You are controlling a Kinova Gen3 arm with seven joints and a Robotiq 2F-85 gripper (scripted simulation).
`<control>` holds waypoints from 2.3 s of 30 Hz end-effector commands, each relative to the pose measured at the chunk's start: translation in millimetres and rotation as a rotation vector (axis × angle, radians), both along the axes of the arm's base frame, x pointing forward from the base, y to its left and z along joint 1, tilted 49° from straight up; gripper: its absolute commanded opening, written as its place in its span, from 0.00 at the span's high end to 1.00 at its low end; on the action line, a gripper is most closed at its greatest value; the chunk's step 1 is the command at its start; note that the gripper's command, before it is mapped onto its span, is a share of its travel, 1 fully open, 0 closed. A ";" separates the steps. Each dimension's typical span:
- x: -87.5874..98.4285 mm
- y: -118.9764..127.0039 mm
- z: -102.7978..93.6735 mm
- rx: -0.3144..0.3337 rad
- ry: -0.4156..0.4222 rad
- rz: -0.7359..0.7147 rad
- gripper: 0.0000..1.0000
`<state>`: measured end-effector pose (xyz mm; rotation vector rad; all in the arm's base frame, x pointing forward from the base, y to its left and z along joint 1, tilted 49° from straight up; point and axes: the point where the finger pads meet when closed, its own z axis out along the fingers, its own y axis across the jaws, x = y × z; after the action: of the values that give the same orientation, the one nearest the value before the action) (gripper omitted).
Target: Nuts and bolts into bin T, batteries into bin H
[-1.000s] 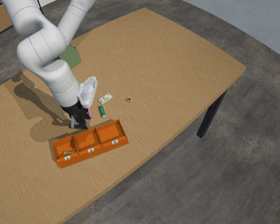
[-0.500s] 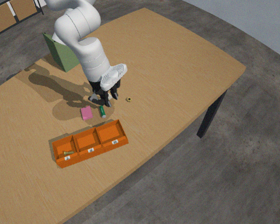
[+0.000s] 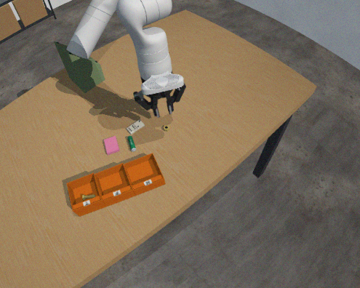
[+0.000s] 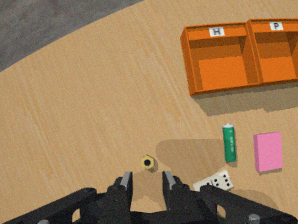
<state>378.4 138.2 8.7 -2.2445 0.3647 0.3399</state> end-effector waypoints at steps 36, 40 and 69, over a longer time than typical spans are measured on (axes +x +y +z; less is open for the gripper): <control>3.8 -0.9 2.1 -0.035 -0.017 0.025 0.69; 3.8 -0.9 2.1 -0.035 -0.017 0.025 0.69; -6.7 42.1 -33.0 -0.035 -0.017 0.025 0.69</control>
<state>371.7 179.8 -24.1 -2.2862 0.3371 0.3289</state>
